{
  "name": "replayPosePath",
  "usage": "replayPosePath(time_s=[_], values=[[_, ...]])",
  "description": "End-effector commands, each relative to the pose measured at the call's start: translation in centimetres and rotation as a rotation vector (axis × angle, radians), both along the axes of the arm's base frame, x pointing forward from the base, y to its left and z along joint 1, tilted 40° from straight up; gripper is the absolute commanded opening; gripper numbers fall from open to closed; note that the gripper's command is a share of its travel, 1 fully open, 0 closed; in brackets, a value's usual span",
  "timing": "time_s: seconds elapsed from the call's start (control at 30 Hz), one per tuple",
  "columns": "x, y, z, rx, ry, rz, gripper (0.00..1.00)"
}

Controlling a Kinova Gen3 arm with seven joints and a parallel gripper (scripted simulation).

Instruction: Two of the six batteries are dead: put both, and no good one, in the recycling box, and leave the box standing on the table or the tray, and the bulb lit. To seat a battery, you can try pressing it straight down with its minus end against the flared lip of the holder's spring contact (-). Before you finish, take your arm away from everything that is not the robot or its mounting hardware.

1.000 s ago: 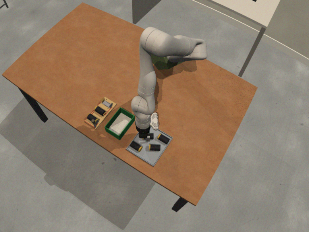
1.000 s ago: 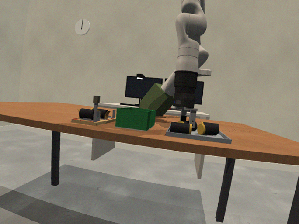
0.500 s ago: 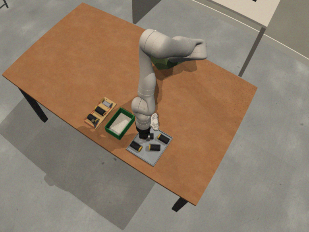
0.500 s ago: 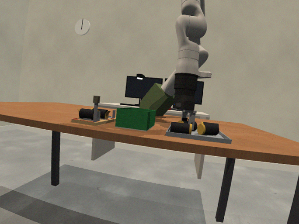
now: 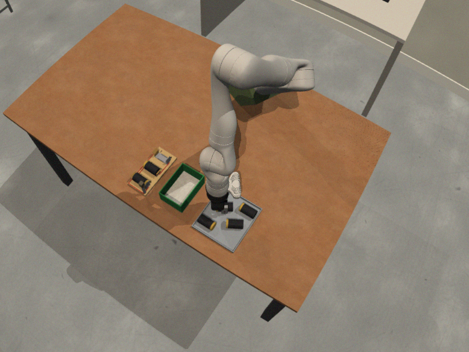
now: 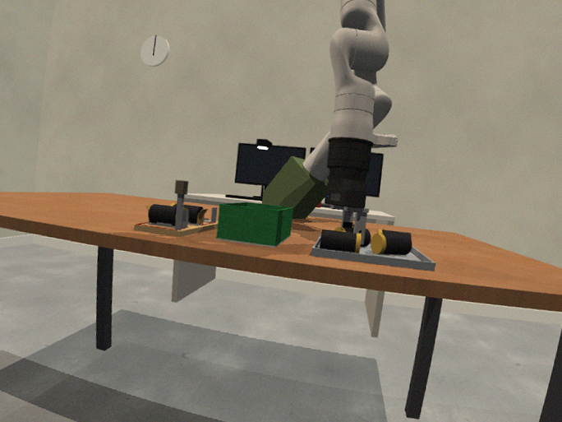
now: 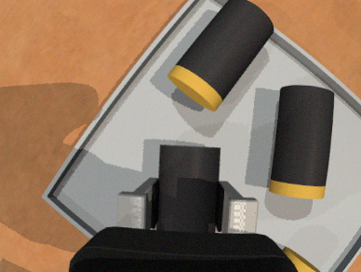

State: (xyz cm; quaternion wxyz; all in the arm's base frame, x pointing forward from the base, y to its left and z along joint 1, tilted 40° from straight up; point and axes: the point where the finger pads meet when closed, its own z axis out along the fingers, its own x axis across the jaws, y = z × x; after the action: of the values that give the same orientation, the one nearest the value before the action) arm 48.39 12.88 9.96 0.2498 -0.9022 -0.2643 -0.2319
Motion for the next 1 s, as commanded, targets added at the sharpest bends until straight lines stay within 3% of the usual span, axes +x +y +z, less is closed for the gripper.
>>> replayPosePath(time_s=[0.0,0.6,0.97], values=[[0.0,0.0,0.0,0.0,-0.001,-0.001,0.57],[-0.2,-0.5,0.6,0.0,-0.001,-0.001,0.57],[-1.3,-2.6,3.5,0.0,-0.001,-0.001,0.57]])
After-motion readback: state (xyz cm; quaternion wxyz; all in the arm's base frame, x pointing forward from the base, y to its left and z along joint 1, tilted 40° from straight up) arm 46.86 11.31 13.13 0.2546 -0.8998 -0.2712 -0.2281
